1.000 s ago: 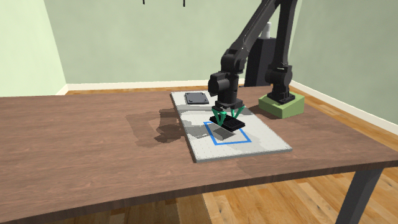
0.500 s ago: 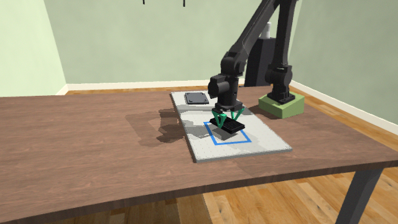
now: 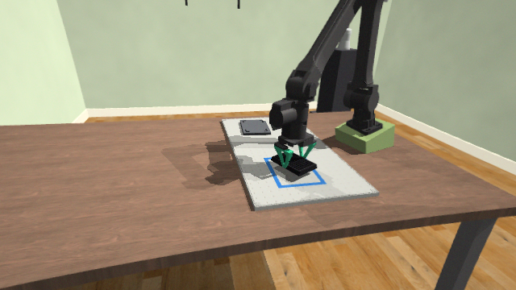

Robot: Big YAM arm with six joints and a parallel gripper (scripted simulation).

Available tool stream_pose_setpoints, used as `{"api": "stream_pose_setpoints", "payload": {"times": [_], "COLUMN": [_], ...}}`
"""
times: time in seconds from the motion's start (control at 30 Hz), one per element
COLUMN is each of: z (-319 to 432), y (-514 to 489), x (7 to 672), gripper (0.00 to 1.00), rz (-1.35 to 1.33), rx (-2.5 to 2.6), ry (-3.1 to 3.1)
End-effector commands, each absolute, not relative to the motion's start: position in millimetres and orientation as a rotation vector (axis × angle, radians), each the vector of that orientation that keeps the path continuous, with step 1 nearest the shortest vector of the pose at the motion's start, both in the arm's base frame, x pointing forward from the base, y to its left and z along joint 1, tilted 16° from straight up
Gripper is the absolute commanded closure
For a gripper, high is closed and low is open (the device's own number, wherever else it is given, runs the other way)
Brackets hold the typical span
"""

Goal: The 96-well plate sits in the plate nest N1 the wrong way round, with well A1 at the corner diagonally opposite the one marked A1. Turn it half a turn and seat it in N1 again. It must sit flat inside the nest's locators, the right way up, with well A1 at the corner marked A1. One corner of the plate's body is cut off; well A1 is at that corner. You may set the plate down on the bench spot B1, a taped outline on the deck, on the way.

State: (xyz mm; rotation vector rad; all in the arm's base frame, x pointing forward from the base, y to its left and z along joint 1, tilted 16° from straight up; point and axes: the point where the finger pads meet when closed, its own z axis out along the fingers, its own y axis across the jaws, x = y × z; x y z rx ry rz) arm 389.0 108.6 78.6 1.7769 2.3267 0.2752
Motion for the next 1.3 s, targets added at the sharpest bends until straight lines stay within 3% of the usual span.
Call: {"api": "stream_pose_setpoints", "payload": {"times": [0.0, 1.27], "z": [80.0, 71.3], "y": [107.2, 112.0], "x": [399.1, 406.4], "gripper": [1.0, 1.0], "rz": [0.296, 0.316], "rx": [1.763, 1.759], "ry": [2.317, 2.306]}}
